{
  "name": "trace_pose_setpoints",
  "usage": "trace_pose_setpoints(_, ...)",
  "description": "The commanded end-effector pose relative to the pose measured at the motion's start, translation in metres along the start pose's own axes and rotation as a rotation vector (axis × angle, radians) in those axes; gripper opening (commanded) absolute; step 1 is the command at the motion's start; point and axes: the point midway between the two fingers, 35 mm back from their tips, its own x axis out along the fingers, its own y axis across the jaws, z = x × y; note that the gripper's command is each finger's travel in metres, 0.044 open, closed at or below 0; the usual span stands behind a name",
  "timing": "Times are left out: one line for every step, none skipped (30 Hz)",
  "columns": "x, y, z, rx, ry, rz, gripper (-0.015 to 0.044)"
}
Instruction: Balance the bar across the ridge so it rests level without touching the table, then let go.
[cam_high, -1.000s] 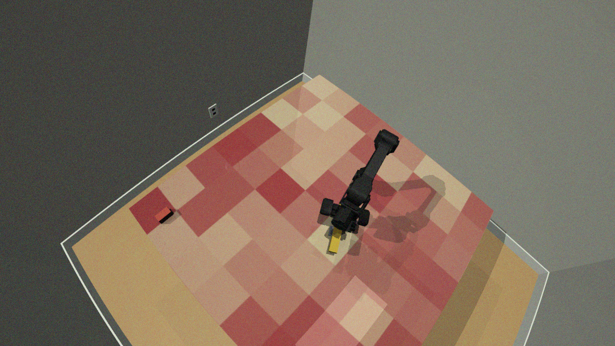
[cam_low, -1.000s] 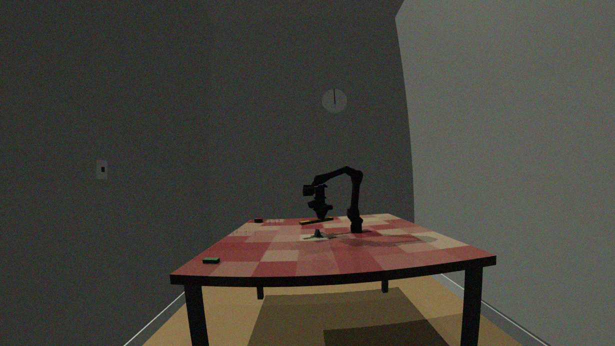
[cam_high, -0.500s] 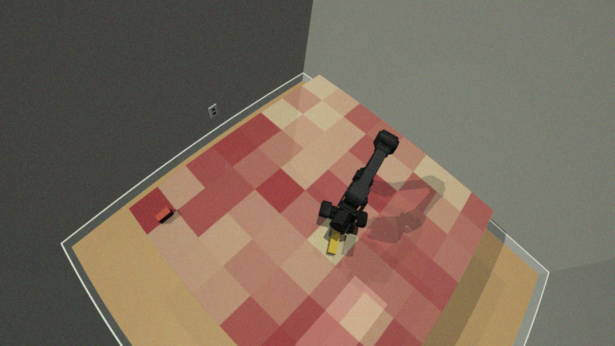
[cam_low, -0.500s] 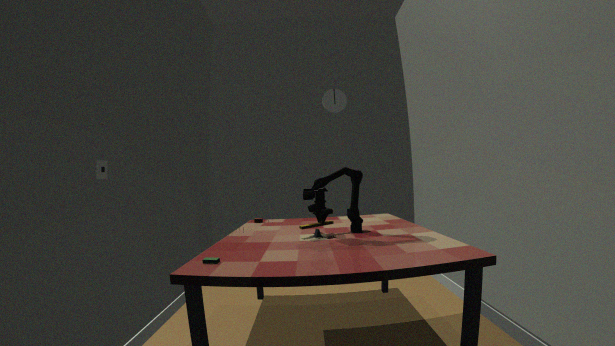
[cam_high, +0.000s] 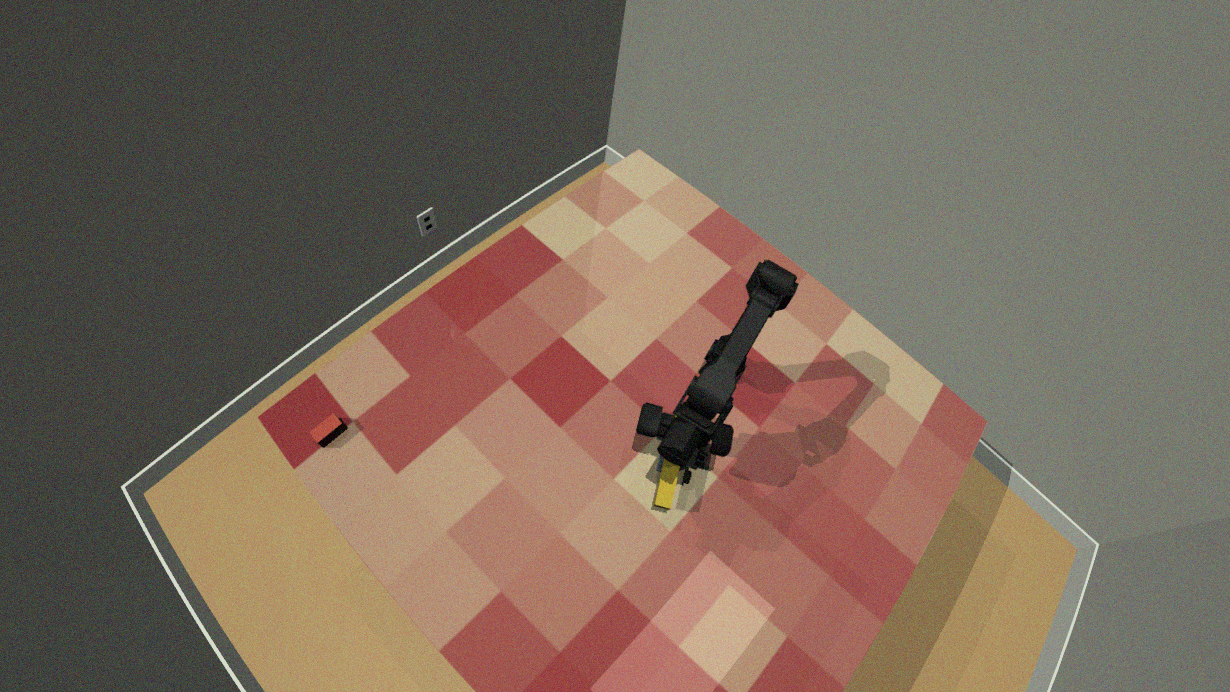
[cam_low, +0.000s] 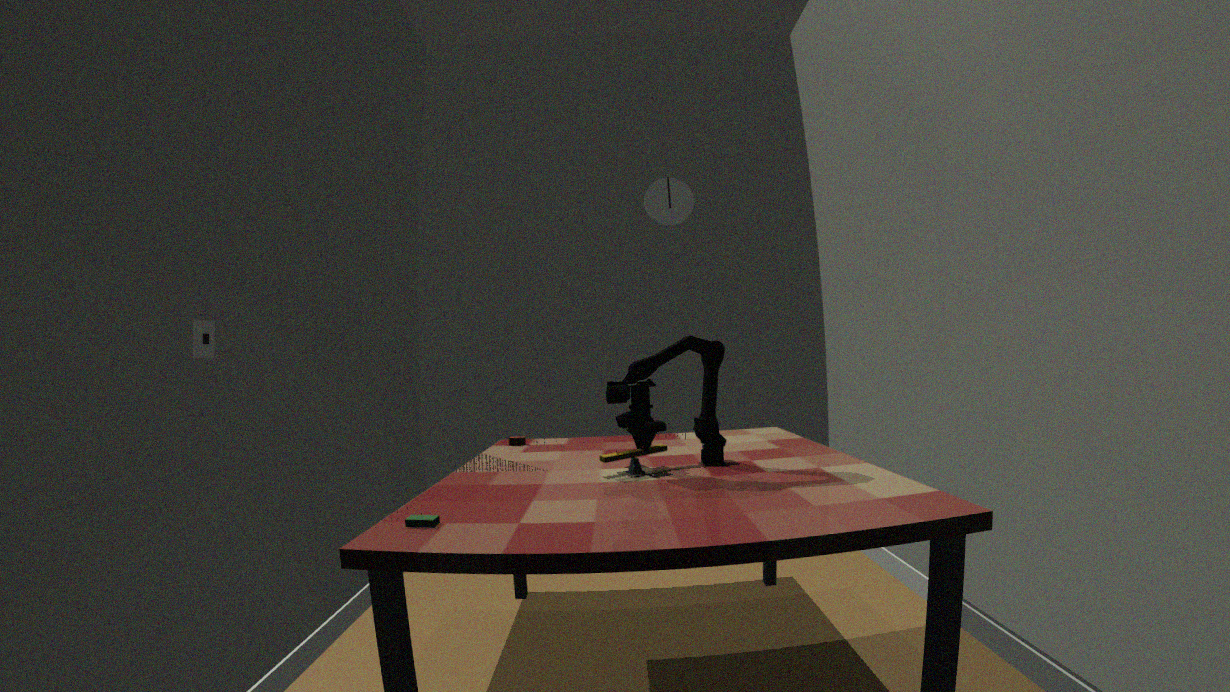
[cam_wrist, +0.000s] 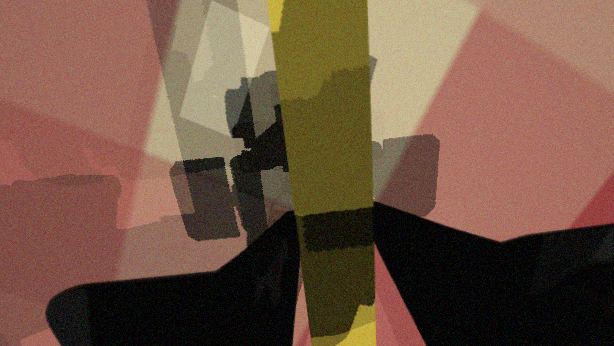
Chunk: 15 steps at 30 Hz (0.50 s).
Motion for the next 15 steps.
trace_pose_setpoints(-0.0002, -0.0002, 0.0, -0.004, -0.001, -0.001, 0.0)
trace_pose_setpoints(-0.0001, -0.0002, 0.0, -0.004, -0.001, -0.001, 0.0)
trace_pose_setpoints(0.0, -0.0002, 0.0, -0.004, -0.001, -0.001, 0.0)
trace_pose_setpoints(0.0002, -0.0002, 0.0, -0.004, -0.001, -0.001, 0.0)
trace_pose_setpoints(0.0002, -0.0002, 0.0, -0.004, -0.001, -0.001, 0.0)
trace_pose_setpoints(0.0003, -0.0002, 0.0, -0.004, -0.001, -0.001, 0.0)
trace_pose_setpoints(0.0003, -0.0002, 0.0, -0.004, -0.001, -0.001, 0.0)
trace_pose_setpoints(0.0005, -0.0002, 0.0, -0.004, -0.001, -0.001, 0.0)
trace_pose_setpoints(0.0005, -0.0002, 0.0, -0.004, -0.001, -0.001, 0.0)
trace_pose_setpoints(0.0006, -0.0002, 0.0, -0.004, -0.001, -0.001, 0.0)
trace_pose_setpoints(0.0007, -0.0002, 0.0, -0.004, -0.001, -0.001, 0.0)
trace_pose_setpoints(0.0008, -0.0002, 0.0, -0.004, -0.001, -0.001, 0.0)
trace_pose_setpoints(0.0008, -0.0002, 0.0, -0.004, -0.001, -0.001, 0.0)
trace_pose_setpoints(0.0009, -0.0002, 0.0, -0.004, -0.001, -0.001, 0.0)
trace_pose_setpoints(0.001, -0.0002, 0.0, -0.004, -0.001, -0.001, 0.0)
